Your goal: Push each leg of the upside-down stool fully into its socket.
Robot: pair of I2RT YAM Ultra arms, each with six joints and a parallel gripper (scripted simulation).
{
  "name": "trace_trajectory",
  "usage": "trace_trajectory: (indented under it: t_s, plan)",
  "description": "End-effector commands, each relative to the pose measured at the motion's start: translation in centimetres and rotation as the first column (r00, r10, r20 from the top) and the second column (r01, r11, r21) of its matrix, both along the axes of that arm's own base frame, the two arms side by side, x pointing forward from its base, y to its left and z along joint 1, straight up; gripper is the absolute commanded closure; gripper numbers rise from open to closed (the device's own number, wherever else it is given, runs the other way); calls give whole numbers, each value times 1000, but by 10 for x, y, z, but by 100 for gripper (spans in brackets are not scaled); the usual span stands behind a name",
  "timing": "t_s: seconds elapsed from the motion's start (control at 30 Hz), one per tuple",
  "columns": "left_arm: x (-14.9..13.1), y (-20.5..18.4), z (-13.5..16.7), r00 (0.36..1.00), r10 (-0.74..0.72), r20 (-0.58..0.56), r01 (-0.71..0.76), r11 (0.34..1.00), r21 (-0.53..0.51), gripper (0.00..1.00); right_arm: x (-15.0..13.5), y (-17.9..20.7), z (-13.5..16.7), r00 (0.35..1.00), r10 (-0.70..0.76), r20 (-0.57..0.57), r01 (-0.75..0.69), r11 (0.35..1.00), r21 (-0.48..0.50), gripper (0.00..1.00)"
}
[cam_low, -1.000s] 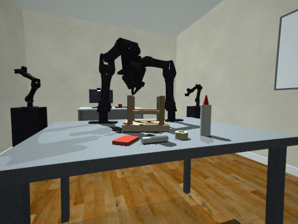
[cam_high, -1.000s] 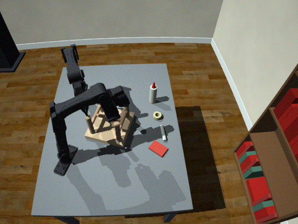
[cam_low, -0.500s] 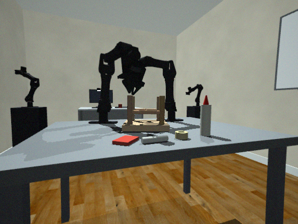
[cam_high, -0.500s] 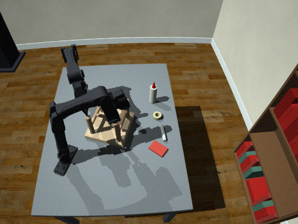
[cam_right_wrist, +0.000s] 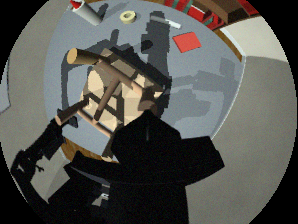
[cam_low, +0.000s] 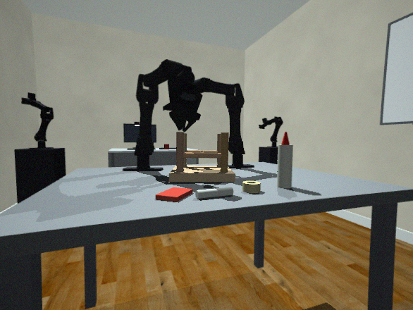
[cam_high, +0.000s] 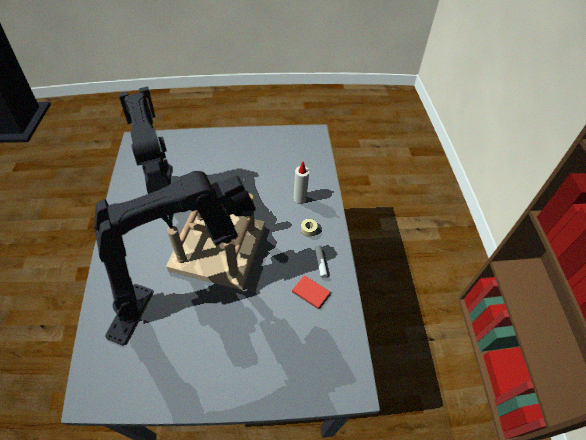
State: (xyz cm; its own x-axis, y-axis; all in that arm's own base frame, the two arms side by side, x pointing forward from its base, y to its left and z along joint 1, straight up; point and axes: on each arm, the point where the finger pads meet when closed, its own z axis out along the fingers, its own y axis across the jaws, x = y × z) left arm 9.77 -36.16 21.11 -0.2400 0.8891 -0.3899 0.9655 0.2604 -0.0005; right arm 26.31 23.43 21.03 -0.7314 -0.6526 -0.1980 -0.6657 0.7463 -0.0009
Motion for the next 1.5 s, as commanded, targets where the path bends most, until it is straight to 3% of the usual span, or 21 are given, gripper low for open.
trace_trajectory:
  t_s: [0.0, 0.03, 0.2, 0.7, 1.03, 1.47]
  plan:
    - [-1, 6, -15, 1000, 1, -14, 0, 999, 53, 100, 1, 3, 7, 1000, -2, 25, 1, 1000, 28, 100]
    - [-2, 7, -18, 1000, 1, -17, 0, 998, 63, 100, -3, -3, -11, 1000, -1, -31, 0, 1000, -26, 100]
    - [-4, 16, -38, 999, 3, -35, 2, 992, 128, 100, -3, -2, -29, 999, -1, -45, 0, 999, -39, 100]
    - [-11, 42, -66, 997, 11, -75, 10, 960, 280, 100, -18, -15, -49, 989, -10, -149, -10, 991, -132, 100]
    - [-15, 59, -75, 998, 9, -69, 9, 968, 252, 100, -28, -24, -63, 977, -21, -214, -20, 982, -190, 100]
    - [-18, 68, -70, 999, 3, -46, 4, 986, 164, 100, -39, -34, -75, 978, -21, -208, -19, 982, -187, 100]
